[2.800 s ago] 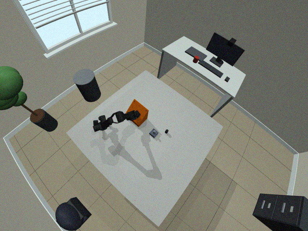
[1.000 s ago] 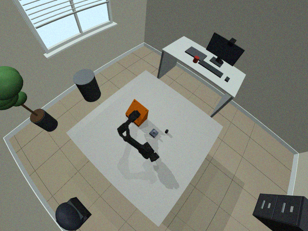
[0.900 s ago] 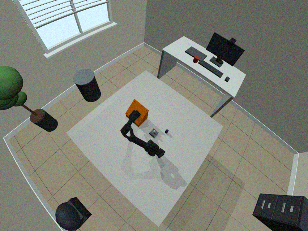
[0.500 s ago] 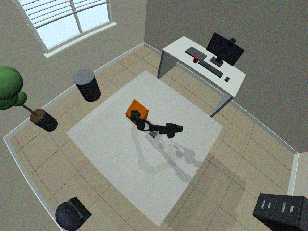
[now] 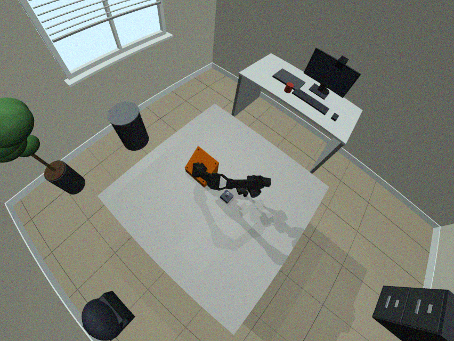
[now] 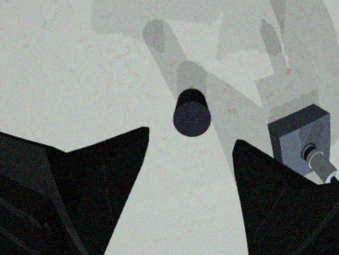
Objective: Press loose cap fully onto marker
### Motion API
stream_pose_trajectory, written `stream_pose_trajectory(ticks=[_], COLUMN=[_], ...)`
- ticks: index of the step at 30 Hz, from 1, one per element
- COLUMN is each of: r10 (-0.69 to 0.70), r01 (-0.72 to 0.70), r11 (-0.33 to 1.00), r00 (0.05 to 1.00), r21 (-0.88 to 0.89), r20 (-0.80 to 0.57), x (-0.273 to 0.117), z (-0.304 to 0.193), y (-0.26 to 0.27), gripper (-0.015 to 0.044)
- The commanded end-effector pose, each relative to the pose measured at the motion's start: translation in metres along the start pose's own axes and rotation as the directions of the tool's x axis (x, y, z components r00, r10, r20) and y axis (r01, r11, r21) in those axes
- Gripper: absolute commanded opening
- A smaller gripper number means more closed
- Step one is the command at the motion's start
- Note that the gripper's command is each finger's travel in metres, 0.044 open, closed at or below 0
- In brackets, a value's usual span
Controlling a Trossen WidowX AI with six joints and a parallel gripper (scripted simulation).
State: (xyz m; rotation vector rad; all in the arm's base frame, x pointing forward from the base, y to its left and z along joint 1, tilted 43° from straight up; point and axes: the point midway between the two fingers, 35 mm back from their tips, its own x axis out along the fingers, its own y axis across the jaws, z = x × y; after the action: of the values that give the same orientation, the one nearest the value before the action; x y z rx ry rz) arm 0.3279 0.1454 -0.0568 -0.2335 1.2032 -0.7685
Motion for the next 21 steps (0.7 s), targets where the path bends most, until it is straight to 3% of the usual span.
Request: stream_pose_trajectory(ticks=[1,21], r10=[-0.008,-0.008], r01=[0.008,0.008], r11=[1.000,1.000], r00=[1.000,1.000], r21=[-0.016,-0.016], r20=[0.002,0.004], x=[0.007,0.044], z=[-0.004,-0.001], y=[0.000,0.000], gripper=[0.0251,0.0251])
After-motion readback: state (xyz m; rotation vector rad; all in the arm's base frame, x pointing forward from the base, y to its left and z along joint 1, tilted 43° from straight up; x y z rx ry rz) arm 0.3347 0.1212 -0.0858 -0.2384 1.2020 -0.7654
